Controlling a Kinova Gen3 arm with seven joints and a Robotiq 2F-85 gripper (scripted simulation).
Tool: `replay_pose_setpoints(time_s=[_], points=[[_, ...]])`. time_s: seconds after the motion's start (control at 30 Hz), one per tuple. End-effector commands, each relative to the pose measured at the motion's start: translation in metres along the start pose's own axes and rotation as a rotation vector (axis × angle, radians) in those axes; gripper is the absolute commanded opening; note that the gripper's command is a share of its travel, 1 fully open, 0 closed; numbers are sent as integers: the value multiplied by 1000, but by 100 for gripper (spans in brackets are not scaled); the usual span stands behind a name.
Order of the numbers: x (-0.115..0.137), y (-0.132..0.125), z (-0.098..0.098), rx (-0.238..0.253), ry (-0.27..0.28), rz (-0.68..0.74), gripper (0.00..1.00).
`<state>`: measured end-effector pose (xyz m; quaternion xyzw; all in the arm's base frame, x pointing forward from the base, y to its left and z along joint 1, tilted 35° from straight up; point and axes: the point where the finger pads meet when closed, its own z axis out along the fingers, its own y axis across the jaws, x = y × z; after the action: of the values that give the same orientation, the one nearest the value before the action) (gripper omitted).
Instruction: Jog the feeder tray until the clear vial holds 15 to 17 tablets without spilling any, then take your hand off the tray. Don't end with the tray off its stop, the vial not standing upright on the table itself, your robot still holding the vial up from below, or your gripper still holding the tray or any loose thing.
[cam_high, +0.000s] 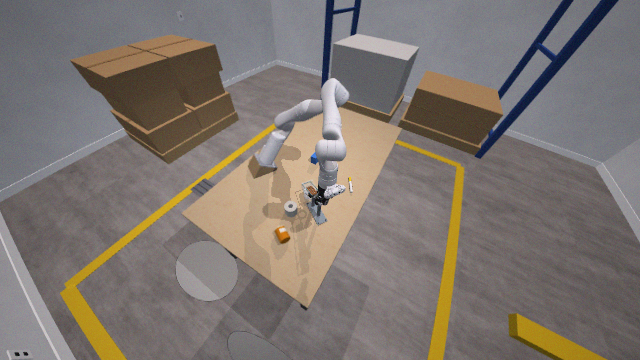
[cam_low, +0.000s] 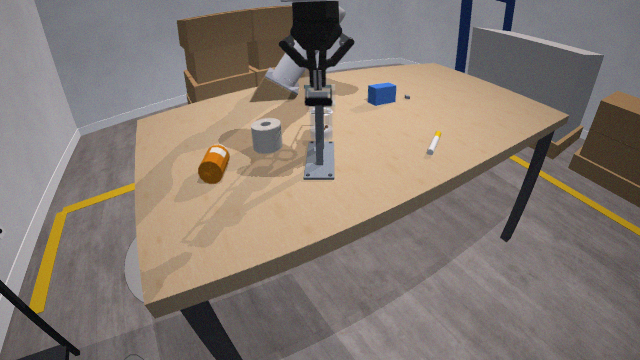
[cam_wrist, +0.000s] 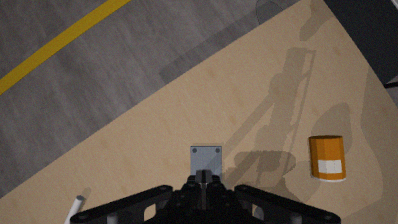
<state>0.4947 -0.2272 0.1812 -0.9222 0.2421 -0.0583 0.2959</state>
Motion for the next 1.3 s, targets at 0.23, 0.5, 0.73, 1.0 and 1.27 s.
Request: replay_pose_setpoints(time_s=[0.23, 0.5, 0.73, 1.0, 1.27], points=[[11, 0, -6, -5, -7, -9, 0], [23, 0, -11, -5, -7, -9, 0], [22, 0, -10, -4, -9, -6, 0], [11, -1, -7, -3, -8, -5, 0], [-7, 0, 1, -3, -11, -3, 0]])
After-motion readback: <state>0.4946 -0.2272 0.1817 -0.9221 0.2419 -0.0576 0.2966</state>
